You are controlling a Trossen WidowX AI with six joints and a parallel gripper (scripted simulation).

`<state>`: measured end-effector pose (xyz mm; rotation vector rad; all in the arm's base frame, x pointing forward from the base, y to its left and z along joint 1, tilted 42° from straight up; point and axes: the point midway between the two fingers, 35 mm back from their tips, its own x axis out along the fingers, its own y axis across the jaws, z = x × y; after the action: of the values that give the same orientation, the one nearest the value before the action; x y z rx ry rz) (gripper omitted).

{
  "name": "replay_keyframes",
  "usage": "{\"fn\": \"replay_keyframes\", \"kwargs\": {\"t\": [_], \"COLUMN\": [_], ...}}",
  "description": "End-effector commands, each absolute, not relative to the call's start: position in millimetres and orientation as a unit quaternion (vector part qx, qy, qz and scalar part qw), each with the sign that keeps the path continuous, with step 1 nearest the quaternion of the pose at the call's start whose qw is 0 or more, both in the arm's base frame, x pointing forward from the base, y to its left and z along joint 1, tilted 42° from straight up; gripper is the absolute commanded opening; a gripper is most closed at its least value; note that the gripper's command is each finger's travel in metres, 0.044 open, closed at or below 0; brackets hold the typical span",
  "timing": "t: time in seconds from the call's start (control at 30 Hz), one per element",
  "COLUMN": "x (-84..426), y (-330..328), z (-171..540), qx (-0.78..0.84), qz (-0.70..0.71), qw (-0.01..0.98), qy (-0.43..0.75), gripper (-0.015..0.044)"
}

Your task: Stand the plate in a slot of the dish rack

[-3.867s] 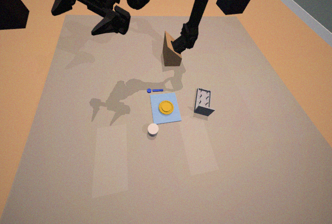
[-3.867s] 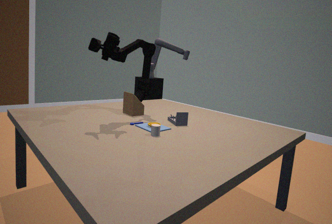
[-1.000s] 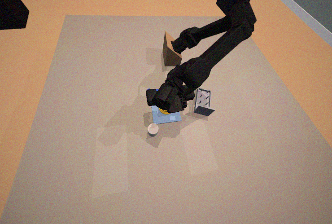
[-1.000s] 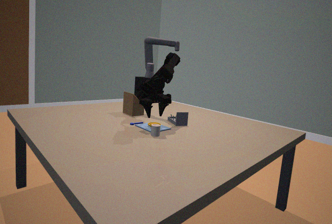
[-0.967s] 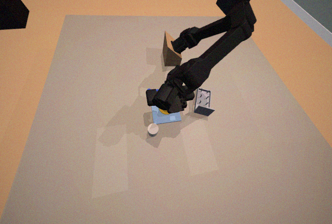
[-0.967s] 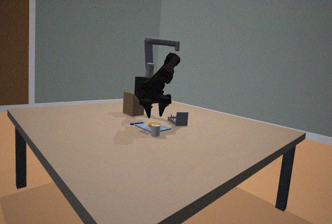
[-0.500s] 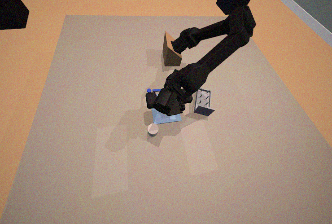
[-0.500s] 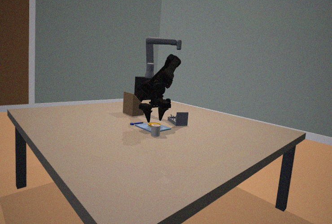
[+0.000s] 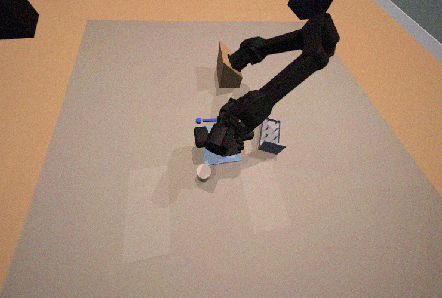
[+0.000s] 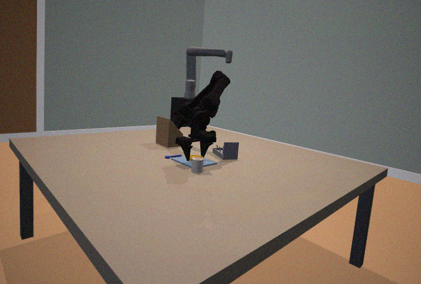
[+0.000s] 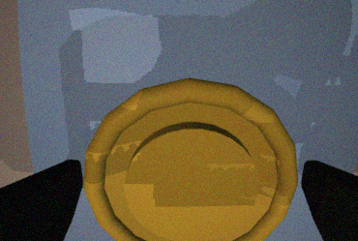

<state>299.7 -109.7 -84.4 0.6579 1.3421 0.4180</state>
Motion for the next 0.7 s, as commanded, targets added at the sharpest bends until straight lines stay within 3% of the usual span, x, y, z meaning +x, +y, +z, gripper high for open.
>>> {"fn": "replay_keyframes", "kwargs": {"t": [0.0, 0.2, 0.57, 0.67], "x": [299.9, 299.9, 299.9, 300.1], "y": [-106.3, -106.3, -106.3, -109.1], "z": [-87.0, -87.0, -87.0, -84.9], "qx": [0.301, 0.301, 0.301, 0.301], "qz": [0.189, 0.189, 0.189, 0.189], "qw": [0.712, 0.712, 0.712, 0.712], "qy": [0.605, 0.605, 0.605, 0.605], "gripper": [0.0391, 0.0391, 0.0318, 0.0239]}}
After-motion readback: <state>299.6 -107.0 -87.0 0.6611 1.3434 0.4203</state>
